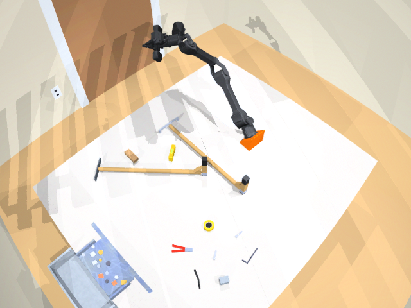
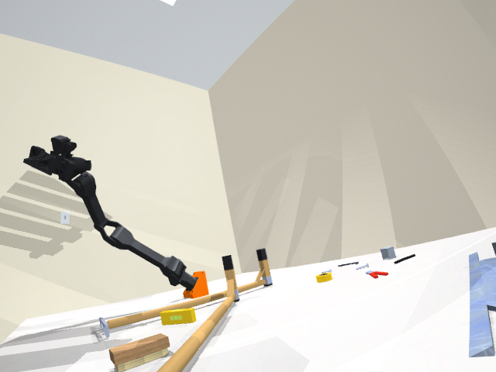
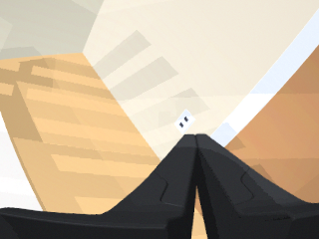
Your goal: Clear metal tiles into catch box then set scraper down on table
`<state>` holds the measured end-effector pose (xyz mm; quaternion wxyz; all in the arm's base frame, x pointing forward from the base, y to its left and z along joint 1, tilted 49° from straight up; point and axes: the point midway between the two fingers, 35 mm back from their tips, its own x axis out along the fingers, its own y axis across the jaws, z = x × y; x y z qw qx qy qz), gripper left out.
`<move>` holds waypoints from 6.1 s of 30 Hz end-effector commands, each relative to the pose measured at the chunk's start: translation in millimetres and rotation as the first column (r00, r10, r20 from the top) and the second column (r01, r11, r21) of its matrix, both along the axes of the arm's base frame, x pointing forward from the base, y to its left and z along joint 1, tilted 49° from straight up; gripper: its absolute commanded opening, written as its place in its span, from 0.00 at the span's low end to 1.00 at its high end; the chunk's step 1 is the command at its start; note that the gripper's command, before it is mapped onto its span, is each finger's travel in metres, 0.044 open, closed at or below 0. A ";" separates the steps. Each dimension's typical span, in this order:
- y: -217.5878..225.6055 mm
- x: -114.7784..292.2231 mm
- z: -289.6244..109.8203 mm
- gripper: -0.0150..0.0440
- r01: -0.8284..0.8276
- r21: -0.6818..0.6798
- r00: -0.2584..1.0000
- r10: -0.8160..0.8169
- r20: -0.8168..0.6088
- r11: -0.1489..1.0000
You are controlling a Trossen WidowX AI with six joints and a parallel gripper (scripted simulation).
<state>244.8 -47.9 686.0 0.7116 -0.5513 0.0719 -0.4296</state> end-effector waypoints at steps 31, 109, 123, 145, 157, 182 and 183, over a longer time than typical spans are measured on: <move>16.7 112.1 -47.5 0.25 -0.081 0.068 0.997 0.079 0.024 0.994; -24.7 318.7 -242.1 0.25 -0.211 0.381 0.977 0.200 0.068 0.900; -41.3 344.6 -288.3 0.25 -0.216 0.455 0.976 0.203 0.078 0.864; -64.1 365.8 -337.3 0.25 -0.216 0.523 0.976 0.199 0.088 0.825; -87.3 370.6 -357.0 0.25 -0.216 0.522 0.976 0.199 0.089 0.825; -136.6 373.6 -398.9 0.25 -0.216 0.519 0.976 0.199 0.089 0.827; -138.6 373.5 -400.6 0.25 -0.216 0.519 0.976 0.199 0.089 0.827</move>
